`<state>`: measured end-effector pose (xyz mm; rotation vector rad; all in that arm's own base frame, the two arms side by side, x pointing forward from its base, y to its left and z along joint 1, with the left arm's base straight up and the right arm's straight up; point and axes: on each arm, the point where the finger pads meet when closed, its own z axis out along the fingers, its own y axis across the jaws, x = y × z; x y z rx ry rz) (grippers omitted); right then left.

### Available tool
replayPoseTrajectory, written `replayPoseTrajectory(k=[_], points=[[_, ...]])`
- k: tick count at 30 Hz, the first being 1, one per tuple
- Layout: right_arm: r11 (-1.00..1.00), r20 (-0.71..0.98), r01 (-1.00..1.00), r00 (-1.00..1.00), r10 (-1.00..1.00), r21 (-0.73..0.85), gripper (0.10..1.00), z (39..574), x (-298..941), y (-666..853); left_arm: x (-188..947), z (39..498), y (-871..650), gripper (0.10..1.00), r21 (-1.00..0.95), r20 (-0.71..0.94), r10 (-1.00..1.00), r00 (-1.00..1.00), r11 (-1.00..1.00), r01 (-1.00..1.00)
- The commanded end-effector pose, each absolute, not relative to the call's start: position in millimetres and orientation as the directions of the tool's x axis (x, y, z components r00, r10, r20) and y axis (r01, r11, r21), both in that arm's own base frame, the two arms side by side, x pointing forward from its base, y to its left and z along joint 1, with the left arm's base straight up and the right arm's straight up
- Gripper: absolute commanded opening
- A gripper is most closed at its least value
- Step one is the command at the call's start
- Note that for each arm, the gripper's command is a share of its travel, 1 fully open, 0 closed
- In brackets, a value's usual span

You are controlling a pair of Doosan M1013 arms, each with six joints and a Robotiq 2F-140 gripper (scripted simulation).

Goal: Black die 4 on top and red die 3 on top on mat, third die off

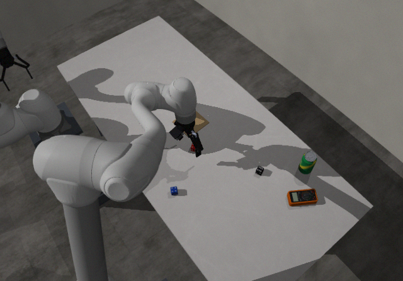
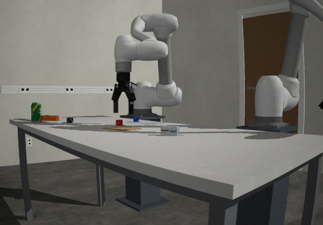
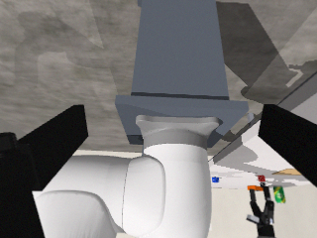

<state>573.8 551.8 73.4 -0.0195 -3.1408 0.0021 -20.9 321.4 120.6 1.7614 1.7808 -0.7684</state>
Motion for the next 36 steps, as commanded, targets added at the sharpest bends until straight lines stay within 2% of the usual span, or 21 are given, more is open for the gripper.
replayPoseTrajectory(k=[1,36], points=[[1.000,0.000,0.013,-1.000,0.013,0.000,1.000,74.7,581.5,556.8,-21.0,121.0,321.8,1.000,-0.038,-0.706,0.708,-0.023,-0.005,0.999],[1.000,0.000,0.013,-1.000,0.013,0.000,1.000,74.7,587.3,560.3,-21.0,121.0,321.8,1.000,-0.038,-0.706,0.708,-0.023,-0.005,0.999]])
